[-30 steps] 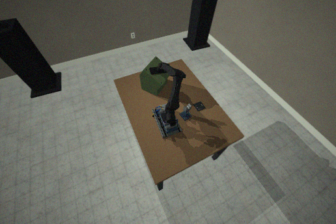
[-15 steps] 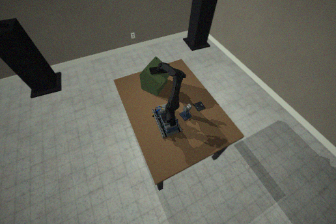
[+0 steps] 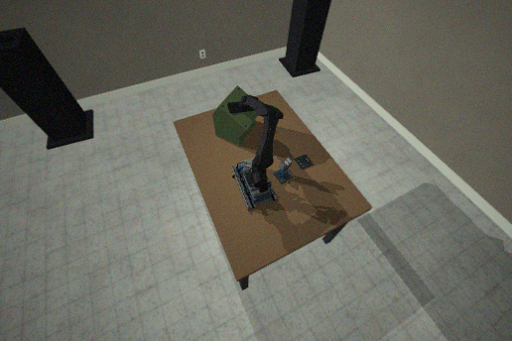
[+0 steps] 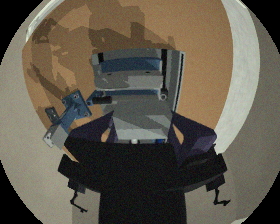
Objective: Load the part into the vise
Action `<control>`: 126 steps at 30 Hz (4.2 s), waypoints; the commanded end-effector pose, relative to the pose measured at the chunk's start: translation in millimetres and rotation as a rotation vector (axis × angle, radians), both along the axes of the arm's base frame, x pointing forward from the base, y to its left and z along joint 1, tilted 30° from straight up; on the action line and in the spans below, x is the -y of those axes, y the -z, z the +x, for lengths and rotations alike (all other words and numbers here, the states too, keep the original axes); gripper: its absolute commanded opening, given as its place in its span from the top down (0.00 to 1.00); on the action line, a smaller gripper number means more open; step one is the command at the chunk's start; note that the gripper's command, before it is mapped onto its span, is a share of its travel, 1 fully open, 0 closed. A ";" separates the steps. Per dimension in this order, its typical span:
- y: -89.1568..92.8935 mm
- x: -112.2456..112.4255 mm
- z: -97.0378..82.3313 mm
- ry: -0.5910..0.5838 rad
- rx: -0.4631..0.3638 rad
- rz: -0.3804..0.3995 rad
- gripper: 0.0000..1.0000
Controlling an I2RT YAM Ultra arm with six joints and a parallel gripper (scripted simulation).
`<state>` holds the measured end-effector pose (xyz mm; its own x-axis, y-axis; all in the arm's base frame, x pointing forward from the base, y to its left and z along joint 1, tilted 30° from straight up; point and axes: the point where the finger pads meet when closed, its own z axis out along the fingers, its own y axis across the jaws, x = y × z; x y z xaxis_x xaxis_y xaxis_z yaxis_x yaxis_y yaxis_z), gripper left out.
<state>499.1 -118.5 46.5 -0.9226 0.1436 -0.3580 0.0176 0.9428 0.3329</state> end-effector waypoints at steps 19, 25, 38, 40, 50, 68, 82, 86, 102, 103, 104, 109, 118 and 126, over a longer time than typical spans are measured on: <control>-18.9 8.4 -4.6 0.018 0.022 -0.013 1.00; -18.9 8.4 -4.6 0.018 0.022 -0.013 1.00; -19.8 8.6 -4.3 0.017 0.024 -0.014 1.00; -20.0 8.7 -4.1 0.017 0.025 -0.014 1.00; -21.8 9.0 -3.4 0.016 0.028 -0.016 1.00; -26.2 9.8 -1.3 0.014 0.038 -0.020 1.00; -29.6 10.5 0.3 0.013 0.046 -0.024 1.00; -30.6 10.7 0.7 0.013 0.048 -0.025 1.00; -32.8 11.1 1.8 0.012 0.052 -0.027 1.00; -32.9 11.2 1.8 0.012 0.053 -0.027 1.00; -32.9 11.2 1.8 0.012 0.053 -0.027 1.00; -33.1 11.2 1.9 0.012 0.053 -0.027 1.00; -33.2 11.2 2.0 0.012 0.053 -0.027 1.00; -33.2 11.2 2.0 0.012 0.053 -0.027 1.00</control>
